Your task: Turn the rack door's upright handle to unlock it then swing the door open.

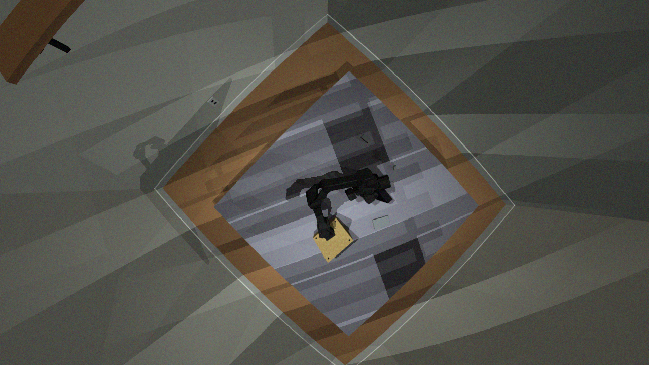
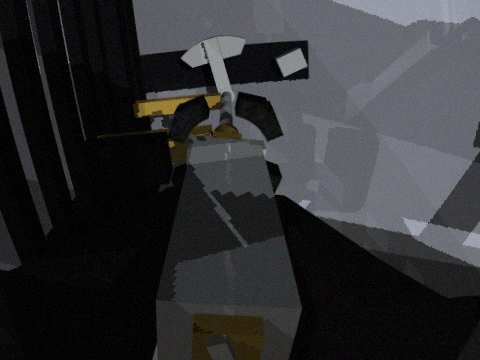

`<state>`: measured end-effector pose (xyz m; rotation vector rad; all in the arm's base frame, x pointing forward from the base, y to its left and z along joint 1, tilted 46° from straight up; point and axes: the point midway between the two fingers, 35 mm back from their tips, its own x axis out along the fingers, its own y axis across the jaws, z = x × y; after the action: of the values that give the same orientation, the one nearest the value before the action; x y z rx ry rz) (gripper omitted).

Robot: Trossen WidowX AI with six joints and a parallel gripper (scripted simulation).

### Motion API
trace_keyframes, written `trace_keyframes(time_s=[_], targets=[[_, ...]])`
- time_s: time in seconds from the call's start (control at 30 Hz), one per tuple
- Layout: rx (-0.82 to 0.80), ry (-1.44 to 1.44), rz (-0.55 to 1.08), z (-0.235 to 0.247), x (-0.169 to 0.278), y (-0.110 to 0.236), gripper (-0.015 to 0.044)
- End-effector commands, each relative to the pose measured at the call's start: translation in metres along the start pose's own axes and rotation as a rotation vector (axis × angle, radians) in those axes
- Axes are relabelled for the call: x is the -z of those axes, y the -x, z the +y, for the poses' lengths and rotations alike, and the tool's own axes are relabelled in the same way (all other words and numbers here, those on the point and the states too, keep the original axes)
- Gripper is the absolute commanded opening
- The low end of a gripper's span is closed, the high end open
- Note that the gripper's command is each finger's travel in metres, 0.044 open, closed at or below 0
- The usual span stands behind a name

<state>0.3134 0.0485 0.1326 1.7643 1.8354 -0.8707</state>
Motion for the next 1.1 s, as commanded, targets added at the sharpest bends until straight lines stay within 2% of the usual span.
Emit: trace_keyframes(time_s=[0.0,0.2,1.07], targets=[[0.0,0.0,-0.004,0.0,-0.001,0.0,0.0016],[0.0,0.028,-0.004,-0.001,-0.001,0.0,0.0011],[0.002,0.516,-0.004,-0.023,-0.019,0.0,0.0011]])
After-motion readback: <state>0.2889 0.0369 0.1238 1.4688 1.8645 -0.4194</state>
